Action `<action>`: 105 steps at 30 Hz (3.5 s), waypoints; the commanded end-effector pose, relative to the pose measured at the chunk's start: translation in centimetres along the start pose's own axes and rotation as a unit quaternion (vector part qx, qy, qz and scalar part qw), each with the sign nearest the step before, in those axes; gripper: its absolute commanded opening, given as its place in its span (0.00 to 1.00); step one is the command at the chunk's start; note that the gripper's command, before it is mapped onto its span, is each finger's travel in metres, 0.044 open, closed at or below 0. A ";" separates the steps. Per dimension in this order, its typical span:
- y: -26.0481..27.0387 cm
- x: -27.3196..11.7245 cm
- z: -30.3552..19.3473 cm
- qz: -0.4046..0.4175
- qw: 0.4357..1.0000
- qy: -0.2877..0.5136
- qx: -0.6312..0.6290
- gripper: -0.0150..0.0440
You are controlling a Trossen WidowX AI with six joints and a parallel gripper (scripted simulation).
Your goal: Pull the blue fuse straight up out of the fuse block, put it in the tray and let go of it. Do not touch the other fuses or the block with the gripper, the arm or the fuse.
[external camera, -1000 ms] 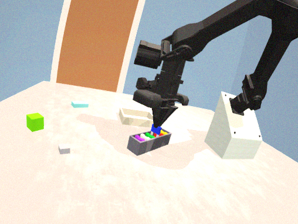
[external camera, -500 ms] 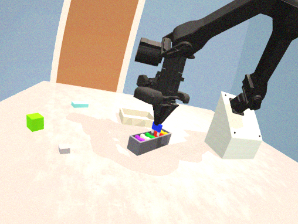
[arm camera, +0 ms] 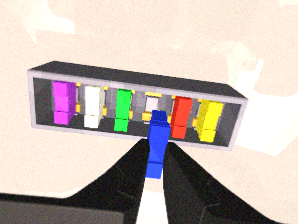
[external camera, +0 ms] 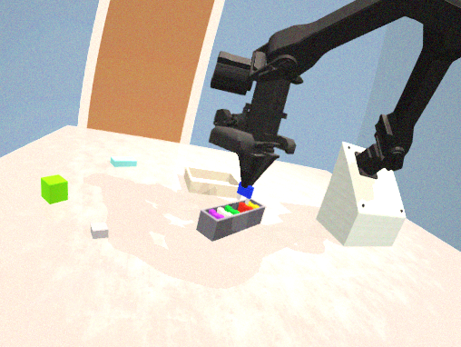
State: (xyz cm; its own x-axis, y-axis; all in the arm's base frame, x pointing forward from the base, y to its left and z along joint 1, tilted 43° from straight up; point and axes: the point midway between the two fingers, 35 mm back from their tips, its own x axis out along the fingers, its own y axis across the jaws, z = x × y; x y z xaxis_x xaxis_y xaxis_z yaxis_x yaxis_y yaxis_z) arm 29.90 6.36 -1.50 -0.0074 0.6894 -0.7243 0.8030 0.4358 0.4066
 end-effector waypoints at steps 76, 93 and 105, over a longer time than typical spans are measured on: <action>-9.2 2.3 16.5 -0.001 1.000 -0.007 -0.006 0.25; -9.1 -0.5 16.5 -0.002 1.000 -0.008 -0.007 0.81; -9.2 -1.7 16.4 -0.002 1.000 -0.008 -0.006 0.81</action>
State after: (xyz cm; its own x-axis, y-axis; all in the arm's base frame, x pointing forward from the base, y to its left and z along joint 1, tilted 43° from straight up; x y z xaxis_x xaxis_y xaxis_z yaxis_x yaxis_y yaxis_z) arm 32.36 -8.23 -13.23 0.0014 0.6814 -0.7319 0.7992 0.4392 0.4104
